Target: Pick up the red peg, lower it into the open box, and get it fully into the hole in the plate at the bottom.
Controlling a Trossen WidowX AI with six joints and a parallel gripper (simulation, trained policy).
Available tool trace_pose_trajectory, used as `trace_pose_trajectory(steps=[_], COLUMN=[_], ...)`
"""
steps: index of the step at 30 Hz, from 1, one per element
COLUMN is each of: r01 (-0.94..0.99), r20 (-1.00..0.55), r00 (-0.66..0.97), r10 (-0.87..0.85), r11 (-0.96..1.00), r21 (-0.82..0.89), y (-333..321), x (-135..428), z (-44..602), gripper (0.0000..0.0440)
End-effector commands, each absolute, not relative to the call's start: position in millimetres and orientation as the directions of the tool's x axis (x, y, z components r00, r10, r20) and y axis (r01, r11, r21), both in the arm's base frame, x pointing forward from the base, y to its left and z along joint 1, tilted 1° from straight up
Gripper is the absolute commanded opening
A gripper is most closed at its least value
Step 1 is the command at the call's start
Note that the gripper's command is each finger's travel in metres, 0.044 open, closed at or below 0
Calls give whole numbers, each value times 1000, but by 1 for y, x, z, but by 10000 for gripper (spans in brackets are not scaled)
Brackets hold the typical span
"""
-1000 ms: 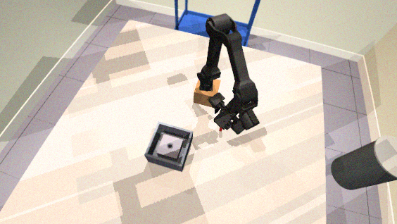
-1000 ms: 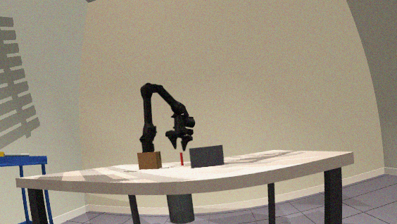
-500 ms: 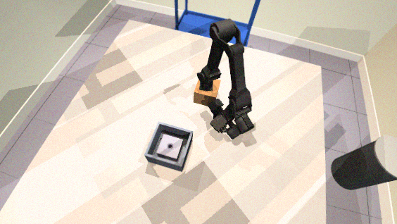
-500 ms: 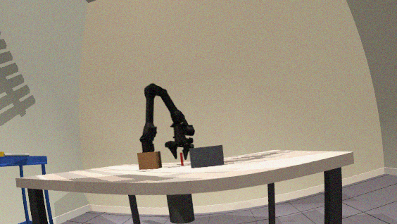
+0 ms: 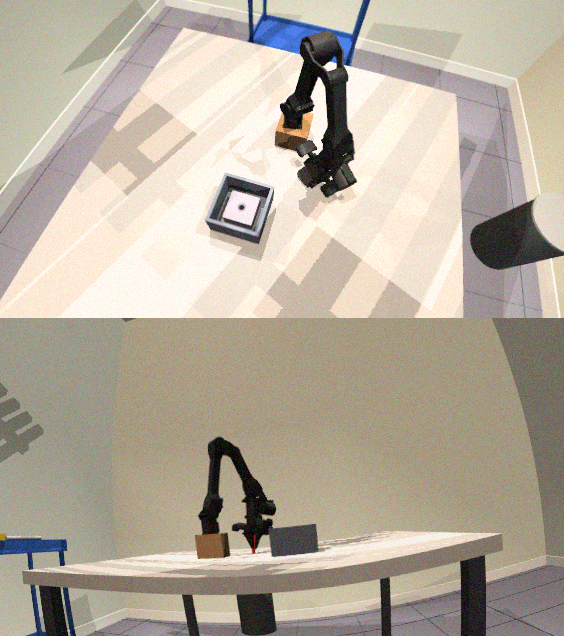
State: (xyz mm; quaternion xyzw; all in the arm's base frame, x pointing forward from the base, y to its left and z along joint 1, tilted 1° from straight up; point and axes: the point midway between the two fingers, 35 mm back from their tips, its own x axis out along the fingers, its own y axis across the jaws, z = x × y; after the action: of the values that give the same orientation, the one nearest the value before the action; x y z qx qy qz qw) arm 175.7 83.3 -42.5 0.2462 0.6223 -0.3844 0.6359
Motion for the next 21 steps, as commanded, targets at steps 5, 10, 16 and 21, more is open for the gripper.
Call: trace_pose_trajectory(steps=[5,10,16,21], r01=[780,763,740,715], r20=[-978,-972,-964,-956], r00=[-28,6,47,79], r10=[-206,-234,-260,-282], r11=[608,630,658,684], r21=[-150,-147,-141,-143], y=[76,69,61,55], x=[184,188,196,204], z=[-31,-17,2,19], gripper=[0,0,0,0])
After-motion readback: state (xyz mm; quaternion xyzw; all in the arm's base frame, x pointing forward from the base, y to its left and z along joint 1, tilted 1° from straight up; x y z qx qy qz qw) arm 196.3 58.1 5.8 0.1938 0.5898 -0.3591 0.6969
